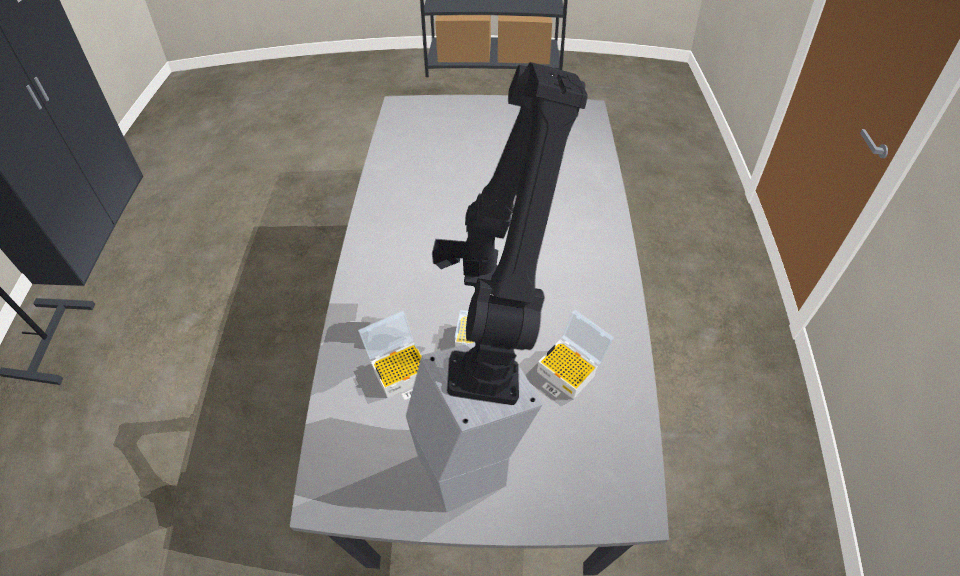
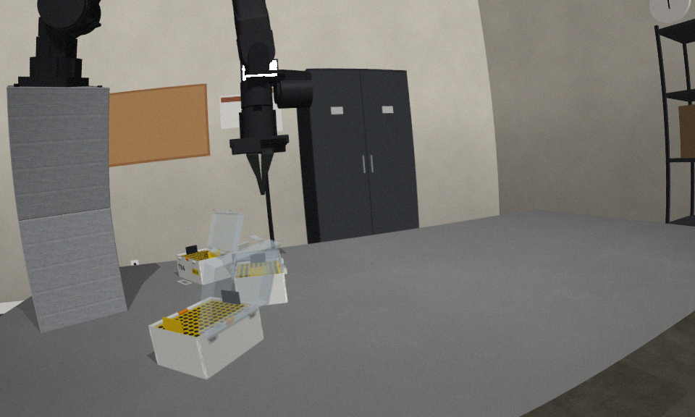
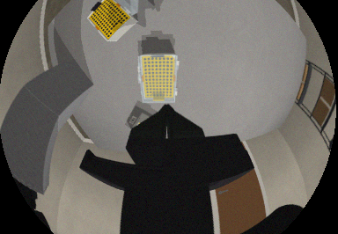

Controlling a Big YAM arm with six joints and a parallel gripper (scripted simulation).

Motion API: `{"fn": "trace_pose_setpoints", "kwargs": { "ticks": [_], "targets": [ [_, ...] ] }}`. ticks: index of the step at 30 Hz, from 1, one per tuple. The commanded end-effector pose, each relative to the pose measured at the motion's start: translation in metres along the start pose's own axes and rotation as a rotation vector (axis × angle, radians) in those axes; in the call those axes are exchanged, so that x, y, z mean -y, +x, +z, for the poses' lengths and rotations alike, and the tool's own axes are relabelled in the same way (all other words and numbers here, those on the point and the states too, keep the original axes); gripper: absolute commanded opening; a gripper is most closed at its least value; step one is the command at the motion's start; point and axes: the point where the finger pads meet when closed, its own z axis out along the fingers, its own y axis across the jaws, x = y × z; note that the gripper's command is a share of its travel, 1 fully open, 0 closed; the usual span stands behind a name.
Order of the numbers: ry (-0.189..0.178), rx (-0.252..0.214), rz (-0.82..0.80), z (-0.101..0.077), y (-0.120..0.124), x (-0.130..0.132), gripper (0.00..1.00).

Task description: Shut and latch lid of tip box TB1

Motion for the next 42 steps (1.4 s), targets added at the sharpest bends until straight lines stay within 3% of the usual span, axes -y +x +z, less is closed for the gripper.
{"fn": "trace_pose_setpoints", "kwargs": {
  "ticks": [1, 36, 37, 42],
  "targets": [
    [0.024, -0.003, 0.023, -0.012, 0.003, 0.01, 0.0],
    [0.021, 0.0, 0.01, -0.006, 0.0, 0.009, 0.0],
    [0.001, -0.006, 0.021, 0.003, 0.002, -0.003, 0.0],
    [-0.001, -0.007, 0.014, 0.01, 0.005, -0.008, 0.0]
  ]
}}
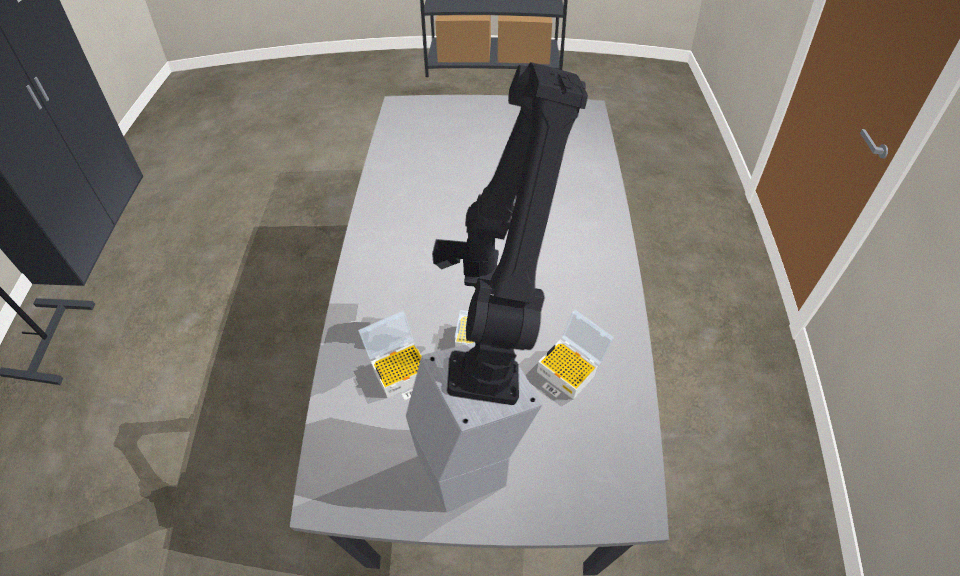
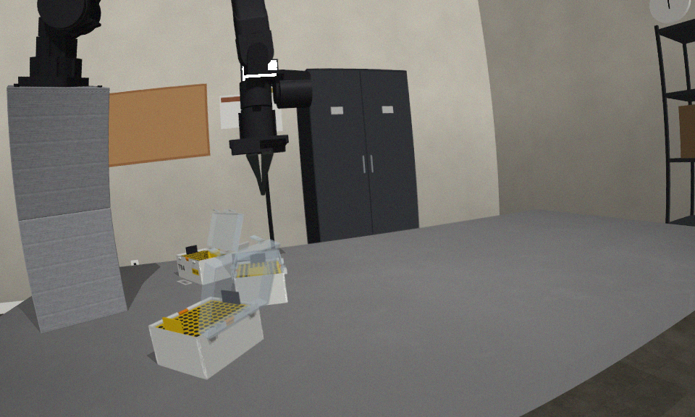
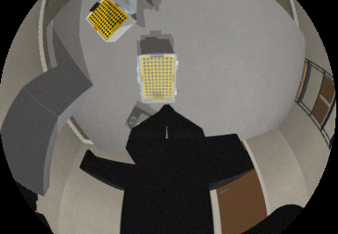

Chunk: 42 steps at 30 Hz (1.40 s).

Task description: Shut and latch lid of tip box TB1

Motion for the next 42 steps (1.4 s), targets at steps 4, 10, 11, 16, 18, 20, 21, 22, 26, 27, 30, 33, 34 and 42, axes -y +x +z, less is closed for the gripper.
{"fn": "trace_pose_setpoints", "kwargs": {
  "ticks": [4, 10, 11, 16, 18, 20, 21, 22, 26, 27, 30, 33, 34, 42],
  "targets": [
    [-0.008, -0.005, -0.009, 0.017, 0.001, -0.015, 0.0],
    [-0.011, -0.005, -0.003, 0.03, 0.003, -0.025, 0.0],
    [-0.01, -0.004, -0.007, 0.031, 0.002, -0.027, 0.0],
    [-0.01, -0.004, -0.003, 0.038, 0.003, -0.032, 0.0],
    [-0.012, -0.005, 0.0, 0.042, 0.004, -0.036, 0.0],
    [-0.012, -0.004, -0.003, 0.046, 0.003, -0.039, 0.0],
    [-0.011, -0.003, -0.007, 0.048, 0.002, -0.041, 0.0],
    [-0.011, -0.003, -0.01, 0.05, 0.001, -0.043, 0.0],
    [-0.016, -0.003, -0.001, 0.059, 0.004, -0.051, 0.0],
    [-0.016, -0.003, -0.001, 0.061, 0.004, -0.053, 0.0],
    [-0.015, -0.002, -0.007, 0.064, 0.002, -0.056, 0.0],
    [-0.009, -0.001, -0.011, 0.068, 0.0, -0.057, 0.0],
    [-0.013, -0.001, -0.006, 0.071, 0.002, -0.06, 0.0],
    [0.001, -0.001, 0.0, 0.069, 0.0, -0.055, 0.0]
  ]
}}
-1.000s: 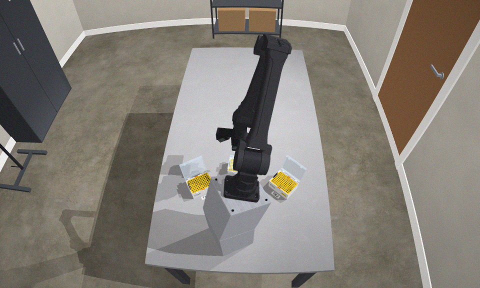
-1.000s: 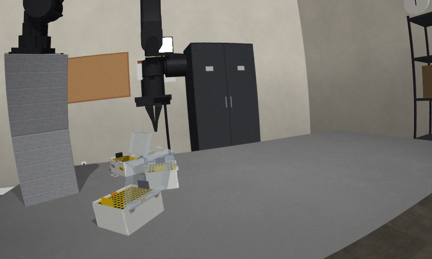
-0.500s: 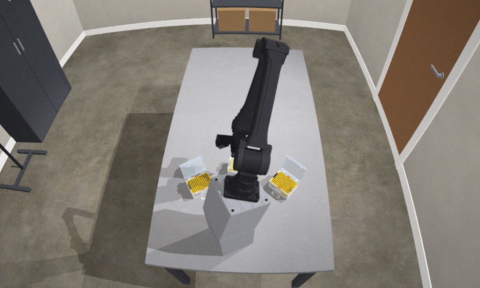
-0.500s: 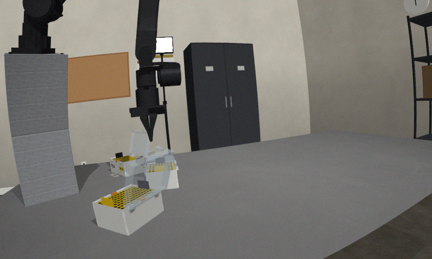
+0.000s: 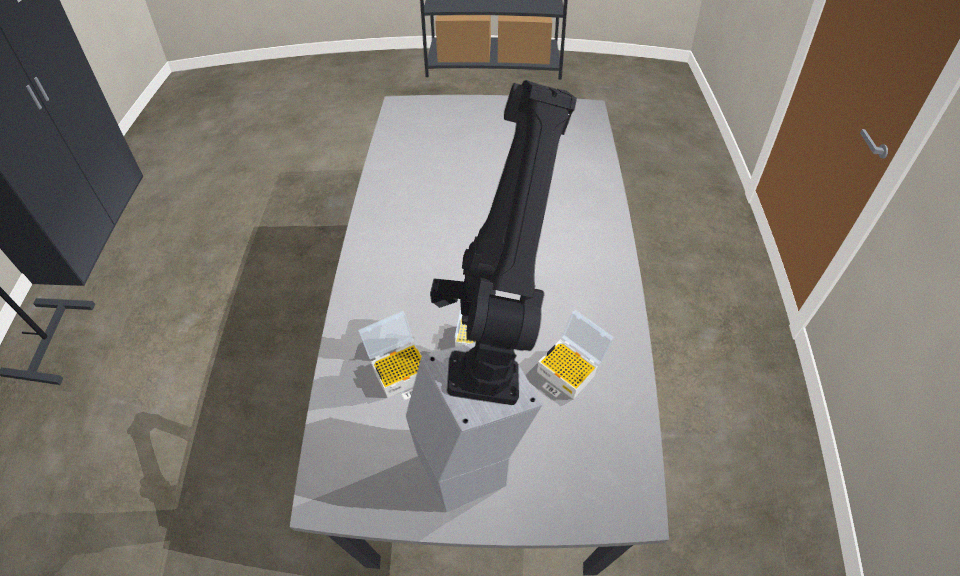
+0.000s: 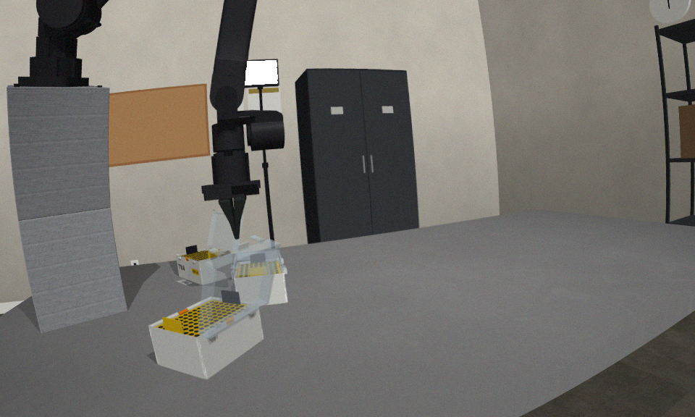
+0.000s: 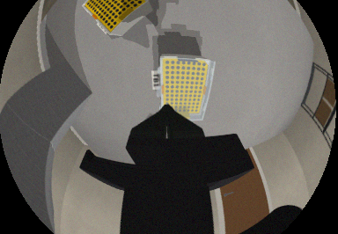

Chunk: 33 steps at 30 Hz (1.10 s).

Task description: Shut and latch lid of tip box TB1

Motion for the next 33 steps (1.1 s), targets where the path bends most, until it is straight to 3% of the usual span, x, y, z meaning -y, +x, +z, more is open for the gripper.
{"fn": "trace_pose_setpoints", "kwargs": {
  "ticks": [1, 7, 10, 27, 33],
  "targets": [
    [0.007, 0.004, -0.006, -0.003, -0.001, 0.0, 0.0],
    [0.007, 0.004, -0.006, -0.003, -0.001, 0.0, 0.0],
    [0.005, 0.005, -0.003, 0.009, 0.002, 0.0, 0.0],
    [0.006, 0.007, -0.012, 0.033, -0.001, 0.0, 0.0],
    [0.005, 0.004, -0.006, 0.027, -0.001, -0.001, 0.0]
  ]
}}
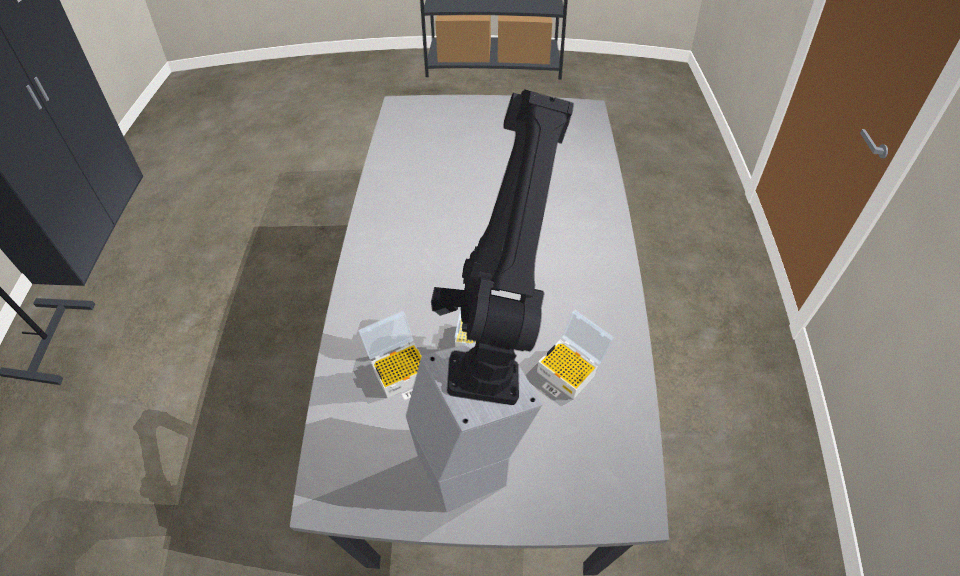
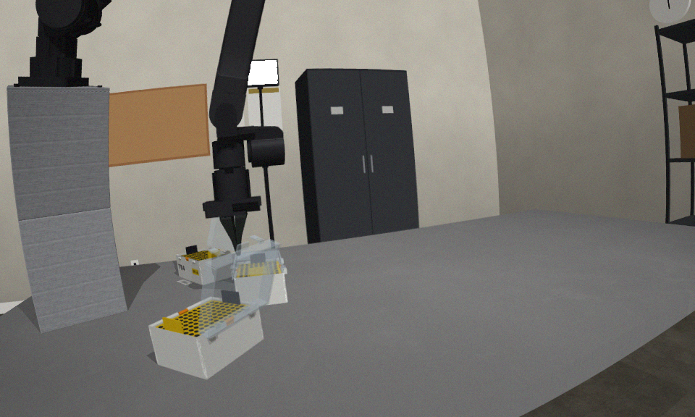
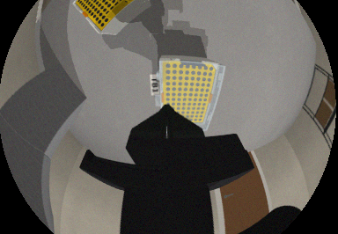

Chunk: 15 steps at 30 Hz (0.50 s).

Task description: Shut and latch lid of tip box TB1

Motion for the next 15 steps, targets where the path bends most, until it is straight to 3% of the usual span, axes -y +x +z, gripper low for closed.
{"fn": "trace_pose_setpoints", "kwargs": {
  "ticks": [1, 15],
  "targets": [
    [0.004, 0.005, -0.004, -0.0024, -0.0005, -0.0001, 0.0],
    [0.011, 0.007, -0.005, 0.0056, 0.0004, 0.0033, 0.0]
  ]
}}
